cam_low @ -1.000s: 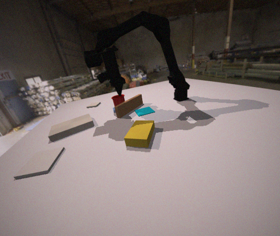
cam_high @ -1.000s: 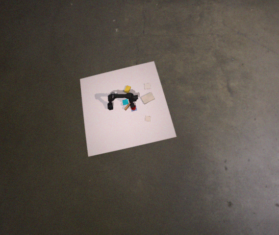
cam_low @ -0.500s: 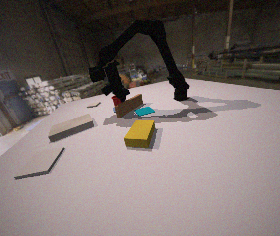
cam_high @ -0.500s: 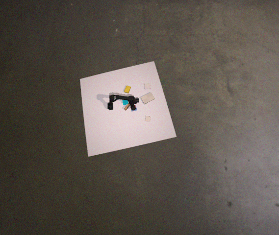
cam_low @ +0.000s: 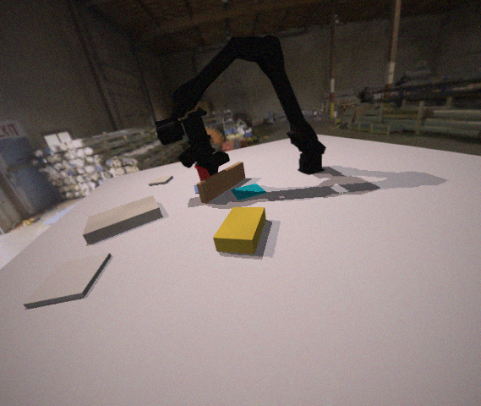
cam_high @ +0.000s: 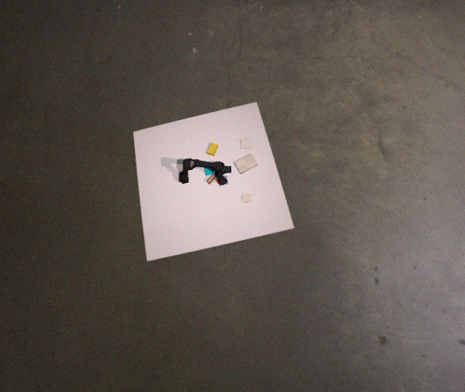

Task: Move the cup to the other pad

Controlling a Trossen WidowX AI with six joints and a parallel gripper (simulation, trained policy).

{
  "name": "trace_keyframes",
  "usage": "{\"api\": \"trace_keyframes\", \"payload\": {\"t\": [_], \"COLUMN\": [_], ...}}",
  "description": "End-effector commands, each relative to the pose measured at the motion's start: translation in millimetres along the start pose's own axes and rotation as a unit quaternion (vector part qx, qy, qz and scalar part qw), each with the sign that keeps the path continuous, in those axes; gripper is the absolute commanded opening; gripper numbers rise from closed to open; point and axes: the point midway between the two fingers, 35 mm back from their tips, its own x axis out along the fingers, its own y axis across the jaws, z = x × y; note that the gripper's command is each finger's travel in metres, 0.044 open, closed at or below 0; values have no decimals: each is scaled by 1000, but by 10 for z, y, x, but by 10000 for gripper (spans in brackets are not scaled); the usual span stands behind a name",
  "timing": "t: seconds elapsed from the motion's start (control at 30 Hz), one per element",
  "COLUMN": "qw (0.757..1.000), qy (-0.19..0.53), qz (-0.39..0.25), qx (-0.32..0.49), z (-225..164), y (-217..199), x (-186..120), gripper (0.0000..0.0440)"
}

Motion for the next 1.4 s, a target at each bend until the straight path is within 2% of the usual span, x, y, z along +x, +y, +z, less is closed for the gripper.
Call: {"api": "trace_keyframes", "payload": {"t": [0.0, 0.8, 1.37], "qw": [1000, 995, 988], "qy": [-8, -46, -81], "qz": [-1, -9, -25], "qx": [-18, -85, -126], "z": [-15, 59, 192], "y": [-5, 375, 869], "x": [-114, -696, -868], "gripper": [1, 0, 0]}}
